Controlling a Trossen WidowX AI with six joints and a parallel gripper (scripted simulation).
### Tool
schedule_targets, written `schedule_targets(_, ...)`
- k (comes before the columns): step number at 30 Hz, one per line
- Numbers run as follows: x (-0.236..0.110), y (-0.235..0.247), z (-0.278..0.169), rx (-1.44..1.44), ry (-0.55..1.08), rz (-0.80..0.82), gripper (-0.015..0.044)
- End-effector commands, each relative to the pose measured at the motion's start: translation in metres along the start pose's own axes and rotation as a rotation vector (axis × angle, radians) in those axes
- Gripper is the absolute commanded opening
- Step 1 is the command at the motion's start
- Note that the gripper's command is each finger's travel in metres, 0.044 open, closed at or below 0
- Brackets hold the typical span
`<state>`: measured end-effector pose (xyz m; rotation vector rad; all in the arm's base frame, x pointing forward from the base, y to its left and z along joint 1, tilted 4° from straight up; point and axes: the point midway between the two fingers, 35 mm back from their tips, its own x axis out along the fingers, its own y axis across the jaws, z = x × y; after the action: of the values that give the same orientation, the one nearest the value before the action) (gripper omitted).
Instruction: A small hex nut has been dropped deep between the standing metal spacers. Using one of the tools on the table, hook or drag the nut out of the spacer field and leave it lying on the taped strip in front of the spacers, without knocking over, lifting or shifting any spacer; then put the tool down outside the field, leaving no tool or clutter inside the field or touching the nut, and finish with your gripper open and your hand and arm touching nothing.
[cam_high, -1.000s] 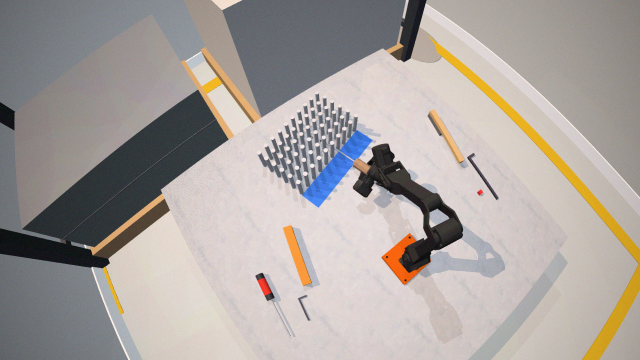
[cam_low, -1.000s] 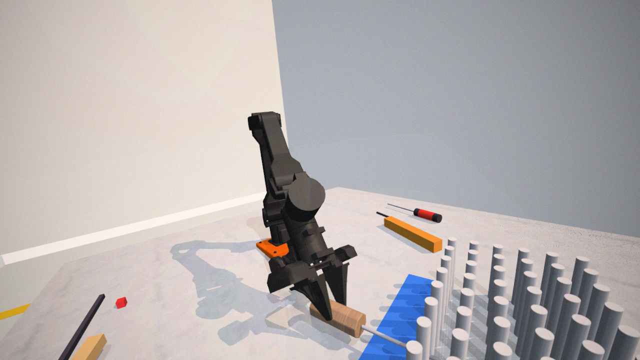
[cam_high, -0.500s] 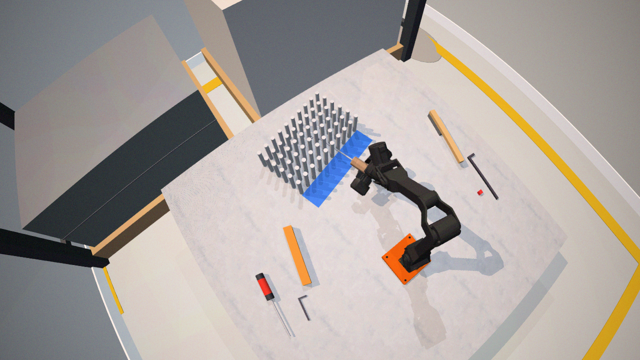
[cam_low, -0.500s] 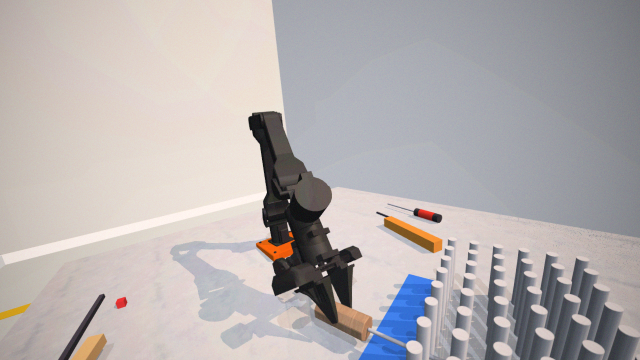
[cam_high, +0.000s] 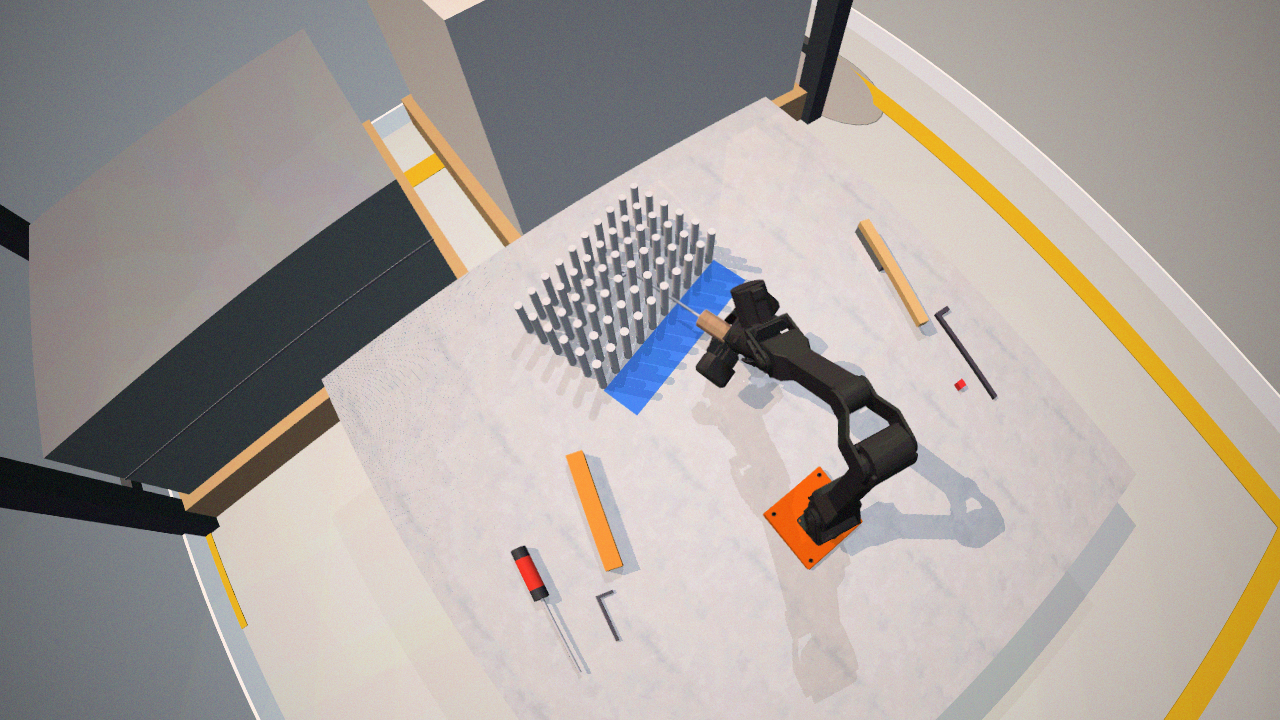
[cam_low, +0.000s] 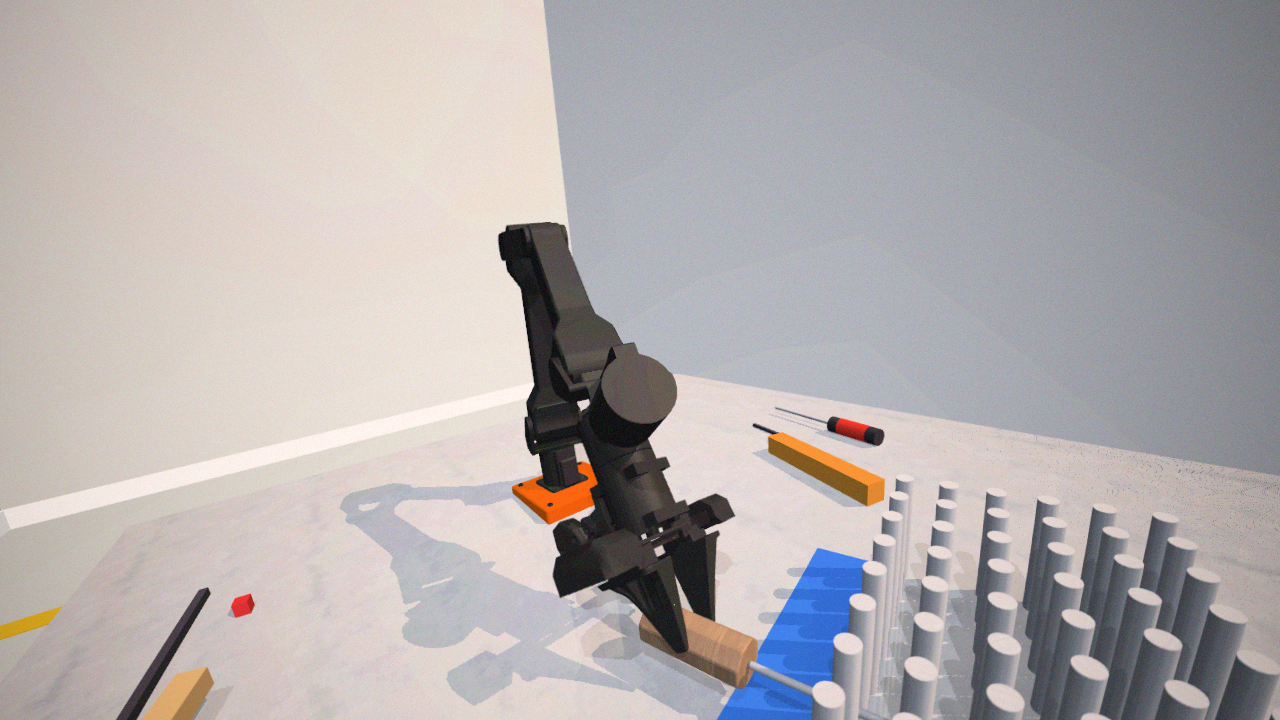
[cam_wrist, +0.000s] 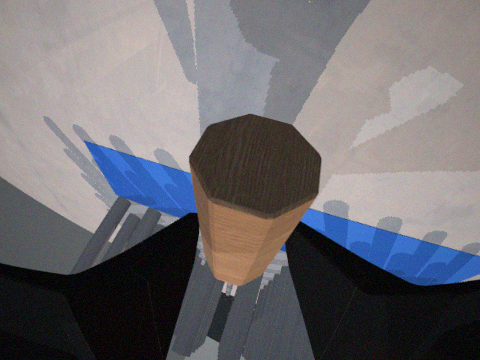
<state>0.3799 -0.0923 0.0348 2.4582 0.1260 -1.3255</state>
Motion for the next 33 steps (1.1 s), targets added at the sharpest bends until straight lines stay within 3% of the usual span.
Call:
schedule_targets(1, 0.002, 0.002, -0.006, 0.002, 0.006, 0.005, 0.0)
schedule_targets(33, 0.014, 0.0, -0.024, 0.003, 0.009, 0.003, 0.0)
